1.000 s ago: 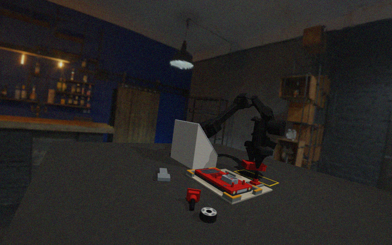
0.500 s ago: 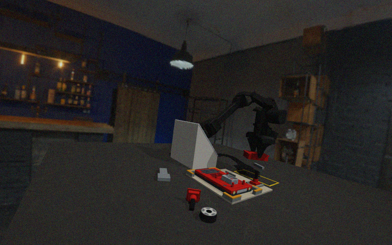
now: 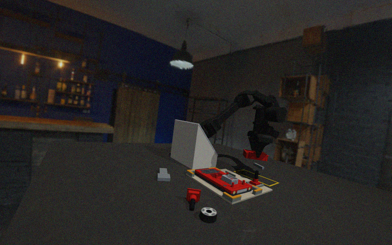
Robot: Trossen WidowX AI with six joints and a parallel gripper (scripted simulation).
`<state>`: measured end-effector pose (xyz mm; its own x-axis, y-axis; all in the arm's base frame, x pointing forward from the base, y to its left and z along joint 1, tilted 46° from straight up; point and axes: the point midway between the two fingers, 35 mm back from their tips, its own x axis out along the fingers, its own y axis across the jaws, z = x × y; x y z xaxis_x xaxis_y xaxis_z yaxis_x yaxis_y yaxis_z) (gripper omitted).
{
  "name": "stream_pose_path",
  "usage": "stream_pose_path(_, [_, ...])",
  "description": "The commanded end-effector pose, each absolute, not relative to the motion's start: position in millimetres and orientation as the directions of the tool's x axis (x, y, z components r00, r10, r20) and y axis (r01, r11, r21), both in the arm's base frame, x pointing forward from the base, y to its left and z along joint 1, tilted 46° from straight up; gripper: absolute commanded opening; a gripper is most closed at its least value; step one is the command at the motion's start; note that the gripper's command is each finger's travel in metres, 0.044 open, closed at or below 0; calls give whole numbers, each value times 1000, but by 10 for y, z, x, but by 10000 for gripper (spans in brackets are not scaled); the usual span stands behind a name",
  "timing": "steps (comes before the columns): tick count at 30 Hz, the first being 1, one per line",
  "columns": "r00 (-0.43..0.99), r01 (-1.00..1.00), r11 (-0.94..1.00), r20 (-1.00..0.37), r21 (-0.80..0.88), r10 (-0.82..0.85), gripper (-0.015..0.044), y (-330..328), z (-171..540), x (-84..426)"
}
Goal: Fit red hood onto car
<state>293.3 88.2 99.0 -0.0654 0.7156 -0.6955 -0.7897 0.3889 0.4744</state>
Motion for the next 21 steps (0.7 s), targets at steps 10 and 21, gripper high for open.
stream_pose_path(10, [-47,-634,528,-709,565,703,0,534,715,3215])
stream_pose_path(21, [-44,-465,617,-713,635,700,0,216,413,3365])
